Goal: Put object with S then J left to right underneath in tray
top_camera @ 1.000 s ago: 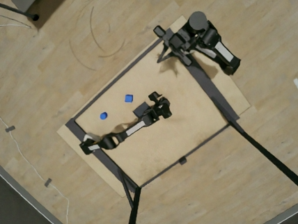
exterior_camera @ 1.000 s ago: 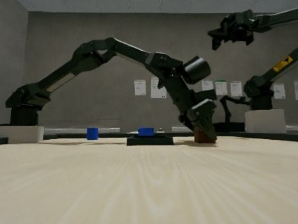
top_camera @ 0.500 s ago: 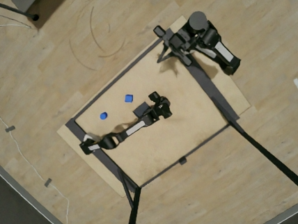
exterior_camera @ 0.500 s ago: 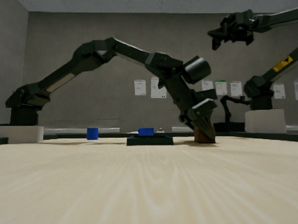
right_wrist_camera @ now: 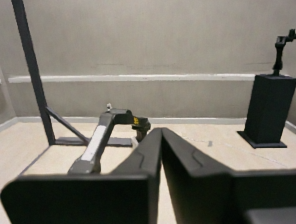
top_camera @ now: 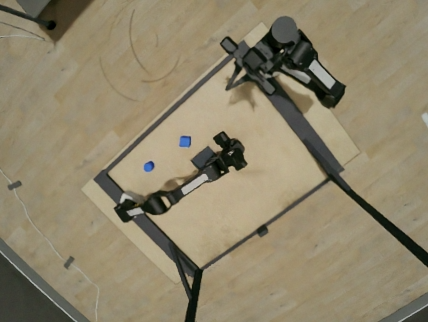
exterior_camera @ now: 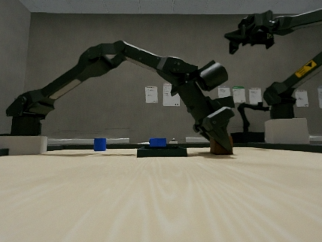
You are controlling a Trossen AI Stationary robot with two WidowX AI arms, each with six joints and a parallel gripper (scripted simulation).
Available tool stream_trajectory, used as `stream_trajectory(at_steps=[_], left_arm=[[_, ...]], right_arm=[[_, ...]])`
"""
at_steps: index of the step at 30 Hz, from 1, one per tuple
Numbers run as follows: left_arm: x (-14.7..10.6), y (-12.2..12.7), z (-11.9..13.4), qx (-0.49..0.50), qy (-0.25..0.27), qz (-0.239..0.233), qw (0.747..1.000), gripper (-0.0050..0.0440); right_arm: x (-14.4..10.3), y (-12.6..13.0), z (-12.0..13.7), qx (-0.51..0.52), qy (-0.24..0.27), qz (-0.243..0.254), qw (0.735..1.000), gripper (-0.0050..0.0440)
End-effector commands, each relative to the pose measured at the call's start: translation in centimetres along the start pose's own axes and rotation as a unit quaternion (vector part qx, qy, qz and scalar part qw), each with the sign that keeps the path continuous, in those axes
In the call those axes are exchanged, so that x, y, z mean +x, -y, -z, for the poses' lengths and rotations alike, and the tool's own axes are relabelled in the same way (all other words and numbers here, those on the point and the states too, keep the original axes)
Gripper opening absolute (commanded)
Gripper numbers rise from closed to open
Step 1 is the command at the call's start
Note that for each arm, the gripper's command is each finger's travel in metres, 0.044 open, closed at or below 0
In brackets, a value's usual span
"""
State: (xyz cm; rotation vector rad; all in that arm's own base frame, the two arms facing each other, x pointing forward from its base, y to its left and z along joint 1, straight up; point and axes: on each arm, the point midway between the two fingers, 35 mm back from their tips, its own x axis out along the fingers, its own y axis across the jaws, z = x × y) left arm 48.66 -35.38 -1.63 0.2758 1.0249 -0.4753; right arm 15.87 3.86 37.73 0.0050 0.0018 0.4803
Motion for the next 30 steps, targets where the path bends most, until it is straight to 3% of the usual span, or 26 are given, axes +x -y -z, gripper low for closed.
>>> stream_trajectory(at_steps=[1,30], left_arm=[[-1.7,0.0,-2.0,0.001,0.024,0.004,1.000,0.0171],[-9.1,0.0,-5.3,0.000,0.034,0.005,0.999,0.0171]], right_arm=[[0.0,-0.1,-0.5,-0.005,0.001,-0.001,1.000,-0.0050],[0.0,-0.1,-0.5,-0.005,0.001,-0.001,1.000,-0.0050]])
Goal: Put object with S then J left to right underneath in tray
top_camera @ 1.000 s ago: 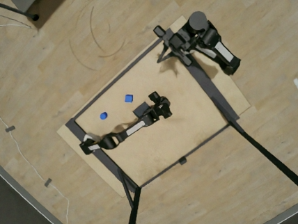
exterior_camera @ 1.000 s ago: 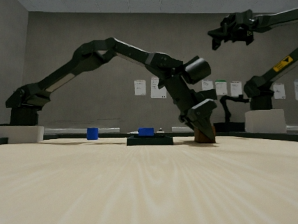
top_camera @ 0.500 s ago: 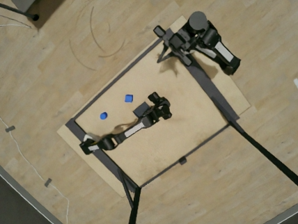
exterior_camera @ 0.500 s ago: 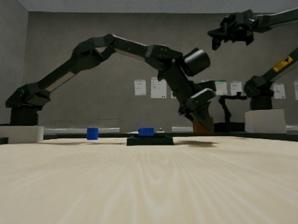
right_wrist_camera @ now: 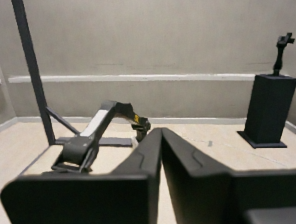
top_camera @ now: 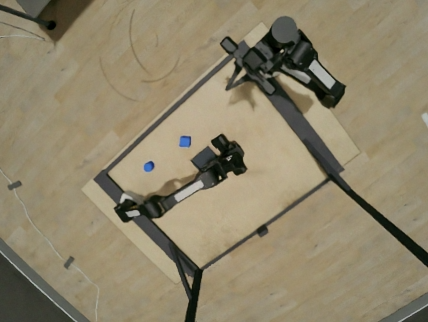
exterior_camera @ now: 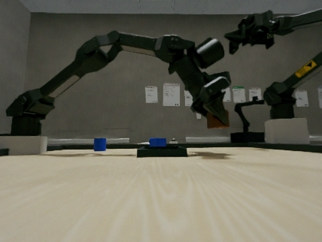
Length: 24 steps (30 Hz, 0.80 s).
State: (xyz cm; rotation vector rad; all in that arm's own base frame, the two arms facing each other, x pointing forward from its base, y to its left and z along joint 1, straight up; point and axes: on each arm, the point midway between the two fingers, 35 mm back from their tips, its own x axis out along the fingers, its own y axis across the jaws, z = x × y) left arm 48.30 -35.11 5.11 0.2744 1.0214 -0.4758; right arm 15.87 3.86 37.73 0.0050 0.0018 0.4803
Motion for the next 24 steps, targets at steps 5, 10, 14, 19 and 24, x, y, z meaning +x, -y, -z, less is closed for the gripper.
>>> stream_trajectory(at_steps=[5,10,14,19,24], left_arm=[[-1.7,0.1,-1.3,-0.002,0.018,0.004,1.000,0.0171],[-2.1,0.6,-1.5,-0.009,0.027,0.012,1.000,0.0171],[-1.9,1.1,-1.5,-0.019,0.034,0.019,0.999,0.0171],[-1.6,1.9,-1.5,-0.036,0.047,0.033,0.998,0.0171],[-1.4,2.5,-1.4,-0.050,0.057,0.045,0.996,0.0171]], right_arm=[[0.0,0.0,-0.4,-0.004,0.000,-0.002,1.000,-0.0050],[0.1,0.2,0.1,0.000,0.000,-0.002,1.000,-0.0050],[0.2,0.1,0.3,-0.001,0.000,-0.002,1.000,-0.0050],[0.4,0.3,0.8,0.000,0.001,-0.004,1.000,-0.0050],[0.5,0.3,1.2,0.000,0.001,-0.004,1.000,-0.0050]])
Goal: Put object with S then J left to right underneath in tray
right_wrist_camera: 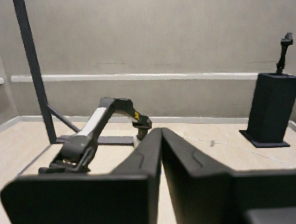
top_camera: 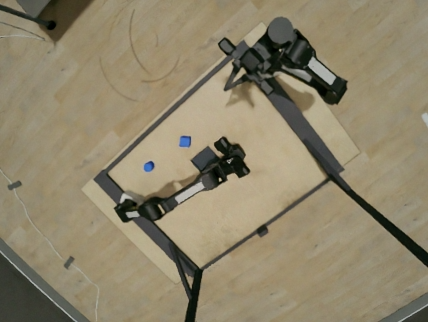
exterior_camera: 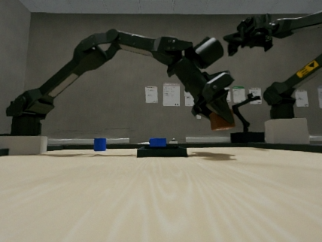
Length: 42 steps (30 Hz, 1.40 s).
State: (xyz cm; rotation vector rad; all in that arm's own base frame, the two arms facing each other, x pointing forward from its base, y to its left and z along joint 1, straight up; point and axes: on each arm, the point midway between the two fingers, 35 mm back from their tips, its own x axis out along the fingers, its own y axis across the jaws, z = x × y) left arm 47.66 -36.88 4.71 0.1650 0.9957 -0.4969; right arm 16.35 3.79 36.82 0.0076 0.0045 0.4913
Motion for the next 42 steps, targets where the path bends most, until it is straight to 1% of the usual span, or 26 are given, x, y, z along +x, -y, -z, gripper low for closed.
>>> stream_trajectory(at_steps=[1,12,14,19,29,31,42], left_arm=[[-1.8,1.1,-1.3,-0.017,0.034,0.020,0.999,0.0171],[-1.2,3.8,-0.5,-0.075,0.071,0.076,0.992,0.0171],[-1.2,3.8,-0.5,-0.075,0.071,0.076,0.992,0.0171],[-1.2,5.0,0.2,-0.101,0.085,0.103,0.986,0.0171],[-1.5,7.3,1.7,-0.149,0.105,0.162,0.970,0.0171],[-1.5,7.3,1.7,-0.149,0.105,0.162,0.970,0.0171],[-2.5,9.5,3.9,-0.198,0.117,0.229,0.946,0.0171]], right_arm=[[0.2,0.1,0.4,-0.002,0.002,0.001,1.000,-0.0050],[1.0,0.4,2.2,-0.002,0.003,-0.003,1.000,-0.0050],[1.0,0.4,2.2,-0.002,0.003,-0.003,1.000,-0.0050],[1.3,0.4,3.0,-0.002,0.004,-0.005,1.000,-0.0050],[2.1,0.5,4.7,-0.002,0.005,-0.008,1.000,-0.0050],[2.1,0.5,4.7,-0.002,0.005,-0.008,1.000,-0.0050],[3.0,0.4,6.6,-0.002,0.008,-0.011,1.000,-0.0050]])
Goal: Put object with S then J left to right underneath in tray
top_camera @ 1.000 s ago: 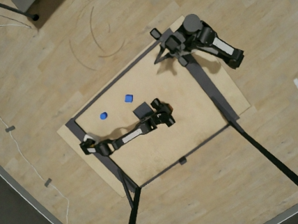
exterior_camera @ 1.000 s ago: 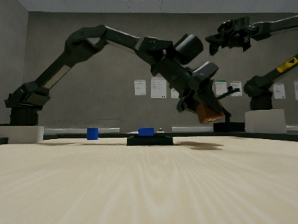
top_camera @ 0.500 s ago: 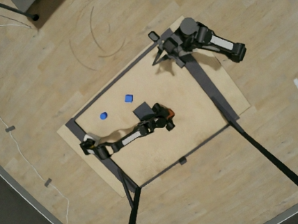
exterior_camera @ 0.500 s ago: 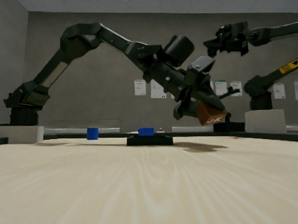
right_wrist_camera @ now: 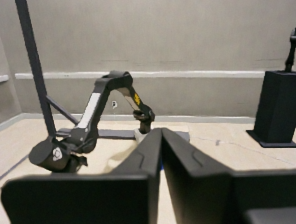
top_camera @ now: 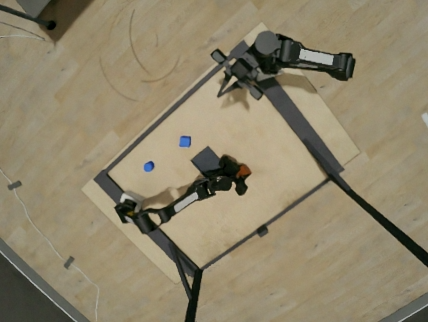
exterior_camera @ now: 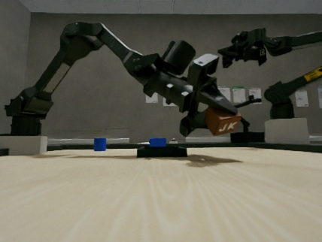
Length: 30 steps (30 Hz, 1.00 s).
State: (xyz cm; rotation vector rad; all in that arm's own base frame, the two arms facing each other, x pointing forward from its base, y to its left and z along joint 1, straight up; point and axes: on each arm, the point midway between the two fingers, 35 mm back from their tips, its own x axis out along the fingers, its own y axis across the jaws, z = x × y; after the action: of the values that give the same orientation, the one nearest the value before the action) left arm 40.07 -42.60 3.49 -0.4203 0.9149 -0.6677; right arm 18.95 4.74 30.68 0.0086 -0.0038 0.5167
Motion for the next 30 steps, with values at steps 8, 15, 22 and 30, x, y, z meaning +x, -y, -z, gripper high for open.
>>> stream_trajectory(at_steps=[8,15,22,30], left_arm=[[-2.0,2.7,1.3,-0.041,0.019,0.069,0.997,0.0171],[-2.9,3.3,2.6,-0.065,0.018,0.100,0.993,0.0171],[-3.3,3.7,3.6,-0.080,0.014,0.118,0.990,0.0171],[-4.1,4.3,5.5,-0.106,0.001,0.148,0.983,0.0171]], right_arm=[[0.7,-0.2,1.4,-0.001,0.005,0.000,1.000,-0.0050],[1.1,-0.3,2.3,-0.001,0.006,-0.001,1.000,-0.0050],[1.3,-0.4,2.9,-0.002,0.006,0.000,1.000,-0.0050],[1.6,-0.3,3.9,-0.004,0.004,0.004,1.000,-0.0050]])
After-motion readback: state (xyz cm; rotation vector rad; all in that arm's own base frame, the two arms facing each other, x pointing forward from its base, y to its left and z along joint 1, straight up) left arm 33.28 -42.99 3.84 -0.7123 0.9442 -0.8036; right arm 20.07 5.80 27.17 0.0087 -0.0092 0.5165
